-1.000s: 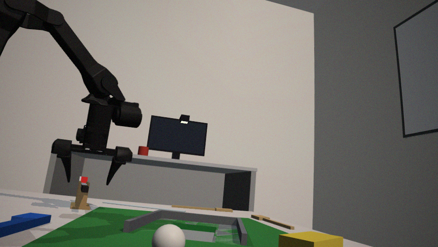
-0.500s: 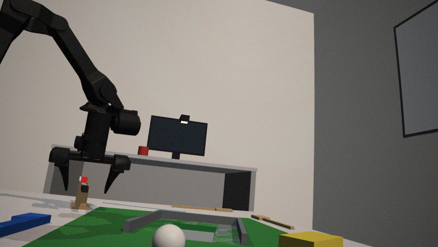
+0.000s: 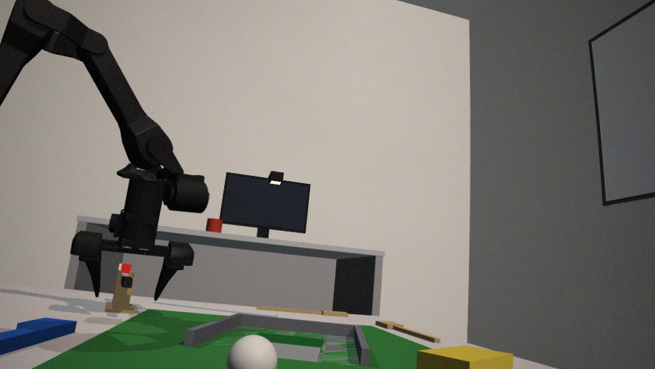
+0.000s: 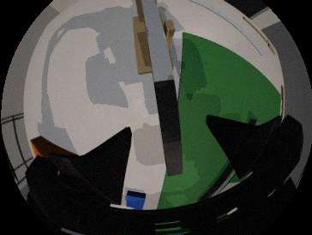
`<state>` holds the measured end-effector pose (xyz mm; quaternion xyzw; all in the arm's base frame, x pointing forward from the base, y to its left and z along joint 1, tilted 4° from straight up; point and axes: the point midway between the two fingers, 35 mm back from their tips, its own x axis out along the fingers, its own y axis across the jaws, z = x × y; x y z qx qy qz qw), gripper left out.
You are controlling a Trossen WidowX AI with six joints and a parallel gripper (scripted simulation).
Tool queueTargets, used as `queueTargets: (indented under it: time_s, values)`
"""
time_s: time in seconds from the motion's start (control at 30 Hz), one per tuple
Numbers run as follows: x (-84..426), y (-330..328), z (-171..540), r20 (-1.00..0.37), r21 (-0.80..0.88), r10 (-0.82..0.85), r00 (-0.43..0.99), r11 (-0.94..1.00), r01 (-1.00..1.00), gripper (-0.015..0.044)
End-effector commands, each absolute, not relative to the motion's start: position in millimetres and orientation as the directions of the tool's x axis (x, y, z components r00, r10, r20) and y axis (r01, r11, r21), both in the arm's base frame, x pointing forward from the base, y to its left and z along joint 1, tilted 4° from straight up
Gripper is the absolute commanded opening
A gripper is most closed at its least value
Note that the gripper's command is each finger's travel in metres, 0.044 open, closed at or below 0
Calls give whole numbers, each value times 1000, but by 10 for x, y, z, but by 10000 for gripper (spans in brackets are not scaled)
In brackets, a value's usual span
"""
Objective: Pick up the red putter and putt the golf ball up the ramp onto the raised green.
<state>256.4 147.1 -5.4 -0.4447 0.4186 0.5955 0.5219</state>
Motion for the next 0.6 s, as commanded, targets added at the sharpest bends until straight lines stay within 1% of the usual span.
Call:
queueTargets:
  time_s: [0.0, 0.3, 0.57]
  values:
    - [2519, 1459, -119, -966, 51, 246, -77, -109, -993, 440]
    - [2519, 1459, -119, -966, 51, 246, -77, -109, -993, 440]
    - [2546, 1464, -91, -967, 42, 247, -67, -105, -994, 230]
